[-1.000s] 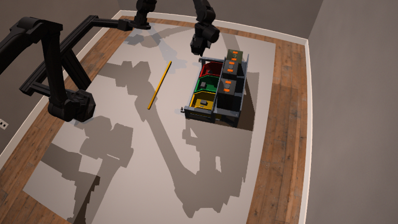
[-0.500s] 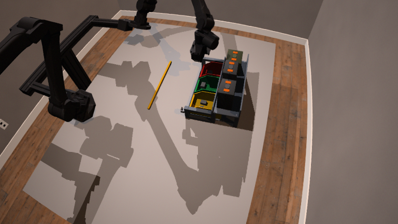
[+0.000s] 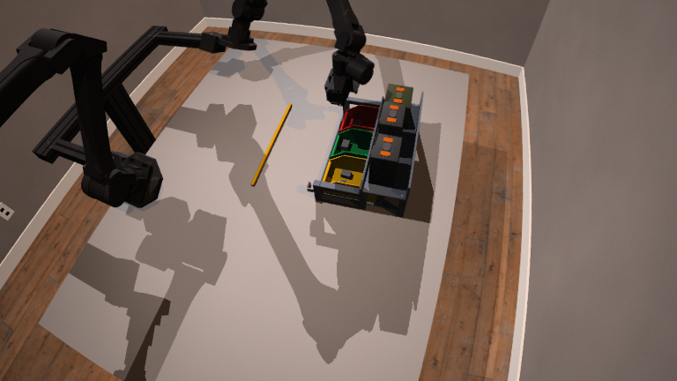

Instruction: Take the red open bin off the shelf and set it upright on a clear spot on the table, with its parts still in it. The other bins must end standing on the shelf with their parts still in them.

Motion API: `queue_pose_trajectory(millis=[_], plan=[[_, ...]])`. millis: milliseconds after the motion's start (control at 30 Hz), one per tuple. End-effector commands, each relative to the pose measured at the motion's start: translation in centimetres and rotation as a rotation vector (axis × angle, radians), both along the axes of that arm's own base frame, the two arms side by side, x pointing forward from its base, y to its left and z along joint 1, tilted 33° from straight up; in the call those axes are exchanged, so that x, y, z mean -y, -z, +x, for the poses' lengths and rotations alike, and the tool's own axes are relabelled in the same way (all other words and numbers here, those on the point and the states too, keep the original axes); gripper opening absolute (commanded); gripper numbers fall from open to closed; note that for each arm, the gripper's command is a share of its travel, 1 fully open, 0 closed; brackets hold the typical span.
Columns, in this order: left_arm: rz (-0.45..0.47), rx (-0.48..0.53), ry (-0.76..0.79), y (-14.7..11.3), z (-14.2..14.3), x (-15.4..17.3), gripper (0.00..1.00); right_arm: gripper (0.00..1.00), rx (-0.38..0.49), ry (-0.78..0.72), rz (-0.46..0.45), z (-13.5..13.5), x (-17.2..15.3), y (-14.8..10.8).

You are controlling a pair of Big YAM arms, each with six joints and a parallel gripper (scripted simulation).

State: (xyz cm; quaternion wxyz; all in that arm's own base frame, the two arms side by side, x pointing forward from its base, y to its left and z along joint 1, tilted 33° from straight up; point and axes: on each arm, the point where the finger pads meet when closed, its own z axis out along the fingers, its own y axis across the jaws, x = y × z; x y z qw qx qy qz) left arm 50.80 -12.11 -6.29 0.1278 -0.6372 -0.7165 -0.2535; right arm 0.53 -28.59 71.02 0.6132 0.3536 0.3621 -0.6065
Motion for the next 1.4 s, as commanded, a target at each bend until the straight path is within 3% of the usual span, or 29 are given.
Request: queue_pose_trajectory(millis=[0, 1067, 1100, 1367], plan=[[-0.019, 0.039, 0.041, -2.0, 0.9, 2.2, 0.0, 1.0, 0.006, 0.01, -0.048, -0.5, -1.6, -1.1], [-0.02, 0.034, 0.05, -2.3, 0.3, 2.7, 0.0, 1.0, 0.006, 0.01, -0.048, -0.5, -1.6, -1.1], [-0.029, 0.06, 0.031, -2.8, 1.2, 3.0, 0.9, 1.0, 0.006, 0.01, -0.048, -0.5, -1.6, -1.1], [-0.029, 0.058, 0.032, -2.8, 1.2, 3.0, 0.9, 1.0, 0.006, 0.01, -0.048, -0.5, -1.6, -1.1]])
